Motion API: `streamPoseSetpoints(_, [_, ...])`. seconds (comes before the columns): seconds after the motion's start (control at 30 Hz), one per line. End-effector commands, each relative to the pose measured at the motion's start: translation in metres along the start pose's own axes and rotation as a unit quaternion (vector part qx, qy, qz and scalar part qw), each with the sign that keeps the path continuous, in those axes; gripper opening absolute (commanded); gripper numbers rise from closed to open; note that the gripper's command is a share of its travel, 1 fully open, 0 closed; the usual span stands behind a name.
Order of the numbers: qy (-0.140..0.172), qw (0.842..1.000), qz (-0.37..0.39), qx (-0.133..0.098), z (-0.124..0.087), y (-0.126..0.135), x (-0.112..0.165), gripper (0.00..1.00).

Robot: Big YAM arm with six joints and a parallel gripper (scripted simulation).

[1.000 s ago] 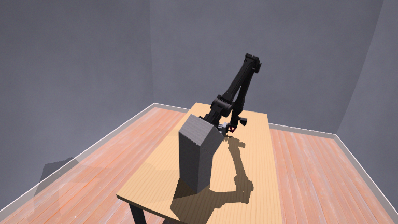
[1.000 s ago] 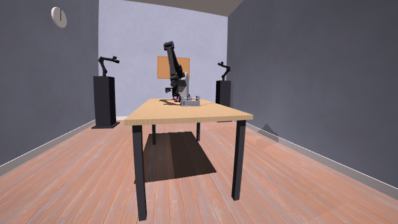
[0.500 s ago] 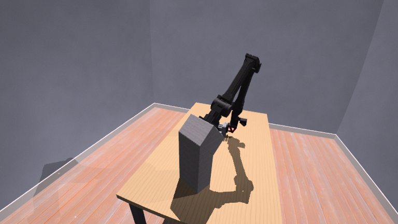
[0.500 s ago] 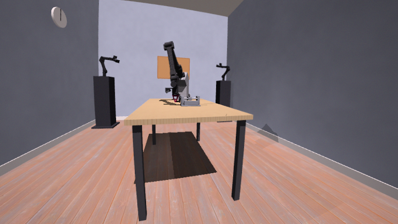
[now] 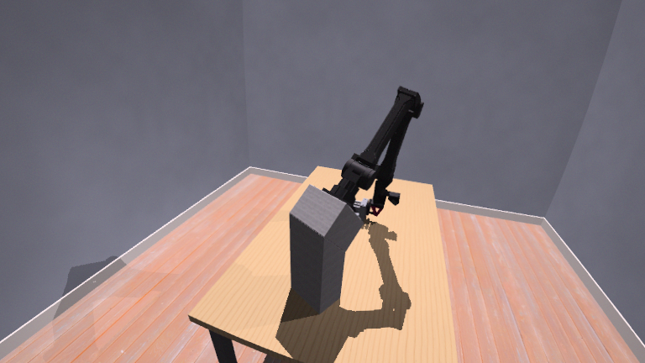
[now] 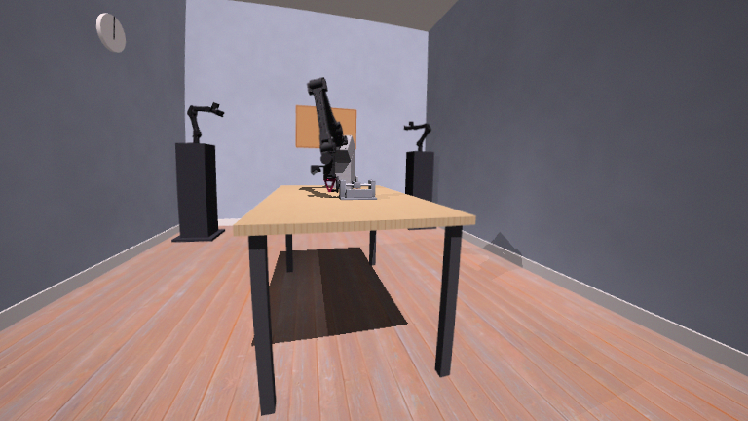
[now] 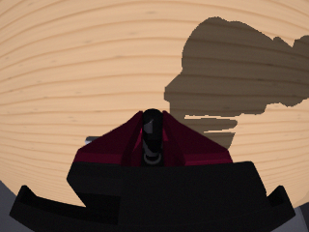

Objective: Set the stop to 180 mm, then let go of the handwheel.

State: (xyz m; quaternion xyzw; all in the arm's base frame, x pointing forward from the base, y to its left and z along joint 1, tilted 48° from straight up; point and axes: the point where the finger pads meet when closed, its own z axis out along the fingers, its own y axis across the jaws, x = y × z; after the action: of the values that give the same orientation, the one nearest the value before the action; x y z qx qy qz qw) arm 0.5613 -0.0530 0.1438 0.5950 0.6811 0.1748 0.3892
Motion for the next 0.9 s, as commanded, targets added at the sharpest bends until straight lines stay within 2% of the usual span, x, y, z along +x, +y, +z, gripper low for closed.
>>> streamPoseSetpoints(0.0, [-0.003,0.999,-0.003,0.034,0.007,-0.034,-0.004,0.06])
streamPoseSetpoints(0.13, [-0.003,0.999,-0.003,0.033,0.007,-0.034,-0.004,0.06])
streamPoseSetpoints(0.3, [-0.009,1.000,0.001,0.014,-0.009,-0.023,-0.011,0.06])
streamPoseSetpoints(0.37, [-0.009,1.000,0.001,0.014,-0.009,-0.023,-0.011,0.06])
streamPoseSetpoints(0.4, [-0.006,1.000,0.000,0.023,-0.003,-0.030,-0.008,0.06])
streamPoseSetpoints(0.5, [-0.008,1.000,0.001,0.018,-0.009,-0.028,-0.010,0.06])
streamPoseSetpoints(0.63, [-0.006,1.000,0.000,0.023,-0.006,-0.032,-0.008,0.06])
streamPoseSetpoints(0.7, [-0.008,1.000,0.001,0.016,-0.011,-0.028,-0.010,0.06])
streamPoseSetpoints(0.87, [-0.008,1.000,0.002,0.017,-0.019,-0.032,-0.010,0.06])
